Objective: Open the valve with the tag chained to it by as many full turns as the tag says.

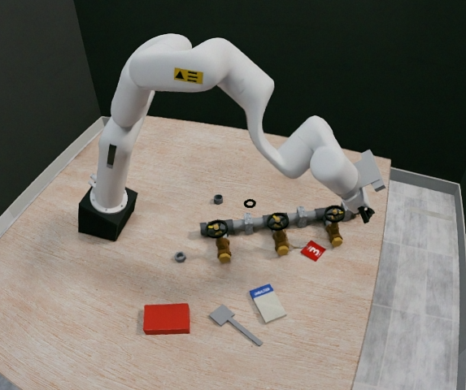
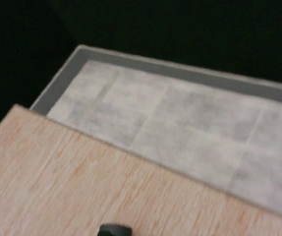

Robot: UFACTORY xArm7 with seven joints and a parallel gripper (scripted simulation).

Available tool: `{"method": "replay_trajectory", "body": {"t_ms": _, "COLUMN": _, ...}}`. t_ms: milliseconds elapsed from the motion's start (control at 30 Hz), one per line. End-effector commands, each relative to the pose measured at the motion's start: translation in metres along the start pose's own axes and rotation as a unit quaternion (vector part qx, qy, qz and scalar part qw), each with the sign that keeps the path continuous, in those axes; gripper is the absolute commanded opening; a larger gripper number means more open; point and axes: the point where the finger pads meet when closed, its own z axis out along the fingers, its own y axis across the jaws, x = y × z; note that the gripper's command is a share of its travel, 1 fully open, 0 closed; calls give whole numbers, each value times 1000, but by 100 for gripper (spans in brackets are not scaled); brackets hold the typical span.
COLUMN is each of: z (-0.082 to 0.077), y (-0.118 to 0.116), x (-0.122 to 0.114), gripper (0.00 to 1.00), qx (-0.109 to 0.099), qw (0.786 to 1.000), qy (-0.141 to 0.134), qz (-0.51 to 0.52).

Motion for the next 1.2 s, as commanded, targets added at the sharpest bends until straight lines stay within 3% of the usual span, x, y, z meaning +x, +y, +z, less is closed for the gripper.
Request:
{"method": "replay_trajectory", "body": {"t_ms": 0, "z": 0, "y": -8, "x": -11, "gripper": 100, "qx": -5, "qw": 999, "qy": -39, "qz": 25}}
{"method": "replay_trajectory", "body": {"t_ms": 200, "z": 0, "y": -16, "x": -28, "gripper": 100, "qx": -20, "qw": 995, "qy": -84, "qz": 57}}
{"method": "replay_trajectory", "body": {"t_ms": 267, "z": 0, "y": -16, "x": -28, "gripper": 100, "qx": -20, "qw": 995, "qy": -84, "qz": 57}}
{"method": "replay_trajectory", "body": {"t_ms": 300, "z": 0, "y": -19, "x": -37, "gripper": 100, "qx": -30, "qw": 991, "qy": -105, "qz": 71}}
{"method": "replay_trajectory", "body": {"t_ms": 500, "z": -1, "y": -23, "x": -51, "gripper": 100, "qx": -53, "qw": 984, "qy": -140, "qz": 97}}
{"method": "replay_trajectory", "body": {"t_ms": 767, "z": -6, "y": -27, "x": -72, "gripper": 100, "qx": -99, "qw": 969, "qy": -186, "qz": 131}}
{"method": "replay_trajectory", "body": {"t_ms": 833, "z": -6, "y": -27, "x": -72, "gripper": 100, "qx": -99, "qw": 969, "qy": -186, "qz": 131}}
{"method": "replay_trajectory", "body": {"t_ms": 867, "z": -8, "y": -27, "x": -78, "gripper": 100, "qx": -117, "qw": 963, "qy": -198, "qz": 142}}
{"method": "replay_trajectory", "body": {"t_ms": 1167, "z": -16, "y": -27, "x": -96, "gripper": 100, "qx": -181, "qw": 941, "qy": -227, "qz": 172}}
